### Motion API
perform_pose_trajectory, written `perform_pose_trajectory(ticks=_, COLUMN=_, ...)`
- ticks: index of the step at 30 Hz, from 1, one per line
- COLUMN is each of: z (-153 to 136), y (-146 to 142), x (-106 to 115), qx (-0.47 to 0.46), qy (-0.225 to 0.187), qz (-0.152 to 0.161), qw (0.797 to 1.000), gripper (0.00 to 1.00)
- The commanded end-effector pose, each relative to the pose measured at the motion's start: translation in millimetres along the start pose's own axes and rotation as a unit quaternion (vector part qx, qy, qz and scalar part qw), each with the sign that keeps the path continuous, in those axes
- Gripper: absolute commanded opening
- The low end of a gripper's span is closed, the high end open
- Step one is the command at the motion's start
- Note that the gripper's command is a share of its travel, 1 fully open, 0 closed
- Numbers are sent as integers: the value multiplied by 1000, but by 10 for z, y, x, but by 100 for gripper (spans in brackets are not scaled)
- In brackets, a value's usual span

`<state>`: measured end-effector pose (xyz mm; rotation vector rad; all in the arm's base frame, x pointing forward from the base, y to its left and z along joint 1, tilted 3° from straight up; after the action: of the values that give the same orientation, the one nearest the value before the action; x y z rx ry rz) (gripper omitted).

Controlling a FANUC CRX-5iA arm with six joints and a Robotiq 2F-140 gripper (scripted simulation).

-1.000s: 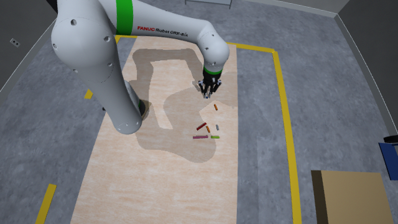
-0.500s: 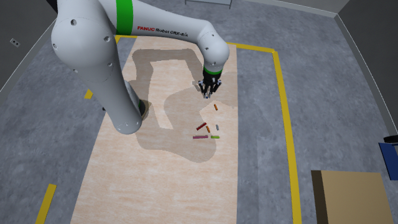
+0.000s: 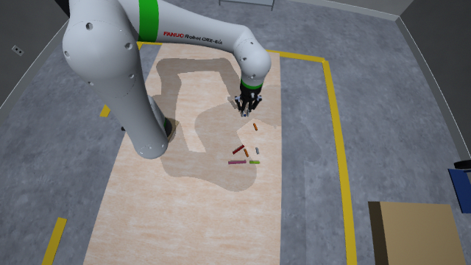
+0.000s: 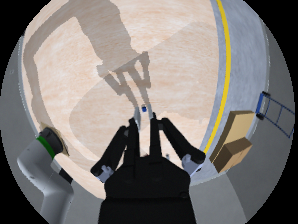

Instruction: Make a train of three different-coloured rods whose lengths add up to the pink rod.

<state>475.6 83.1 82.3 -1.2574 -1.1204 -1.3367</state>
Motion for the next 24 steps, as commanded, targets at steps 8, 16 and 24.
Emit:
perform_pose_trajectory(ticks=8, z=0, y=1, x=-84, qx=0, qy=0, qz=0, qw=1000, gripper=15)
perform_pose_trajectory(ticks=16, z=0, y=1, x=-110, qx=0, qy=0, qz=0, qw=1000, gripper=15)
perform_pose_trajectory(ticks=24, z=0, y=1, x=-111, qx=0, qy=0, qz=0, qw=1000, gripper=15)
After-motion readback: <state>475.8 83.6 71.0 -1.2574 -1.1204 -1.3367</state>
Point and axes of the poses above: the point where the finger pads meet when closed, its own x axis back along the fingers, its own y axis across the jaws, z = x × y, the point moved 3 cm from there along x, back along the fingers, and after that the axes turned 11 degrees about -x, right-handed, at the moved point
